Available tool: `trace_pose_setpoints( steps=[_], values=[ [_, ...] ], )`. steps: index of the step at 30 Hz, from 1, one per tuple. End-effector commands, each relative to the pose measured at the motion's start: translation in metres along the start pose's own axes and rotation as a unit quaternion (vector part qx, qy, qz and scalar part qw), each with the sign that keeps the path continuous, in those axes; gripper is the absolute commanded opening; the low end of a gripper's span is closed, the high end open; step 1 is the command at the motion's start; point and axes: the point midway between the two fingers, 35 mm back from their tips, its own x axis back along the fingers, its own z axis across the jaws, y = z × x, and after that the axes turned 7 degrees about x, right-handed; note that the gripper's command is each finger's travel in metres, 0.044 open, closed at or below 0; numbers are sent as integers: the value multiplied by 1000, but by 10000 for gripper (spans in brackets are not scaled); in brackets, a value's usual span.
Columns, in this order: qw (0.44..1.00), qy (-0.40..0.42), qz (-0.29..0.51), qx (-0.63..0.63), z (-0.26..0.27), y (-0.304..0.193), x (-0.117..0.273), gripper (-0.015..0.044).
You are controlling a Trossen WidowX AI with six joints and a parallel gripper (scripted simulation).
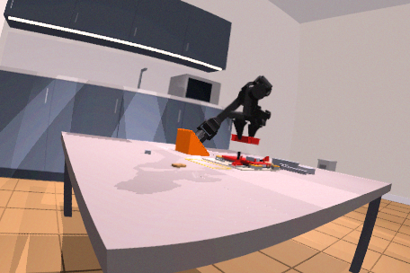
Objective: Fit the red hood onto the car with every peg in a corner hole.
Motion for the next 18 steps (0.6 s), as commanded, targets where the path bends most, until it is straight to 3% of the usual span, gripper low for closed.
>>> trace_pose_setpoints(
  steps=[1, 9, 18],
  values=[
    [1000, 4, -3, -25, 19, 4, 1, 0],
    [997, 10, -5, -76, 64, 14, 2, 0],
    [997, 11, -5, -80, 67, 15, -5, 0]
  ],
)
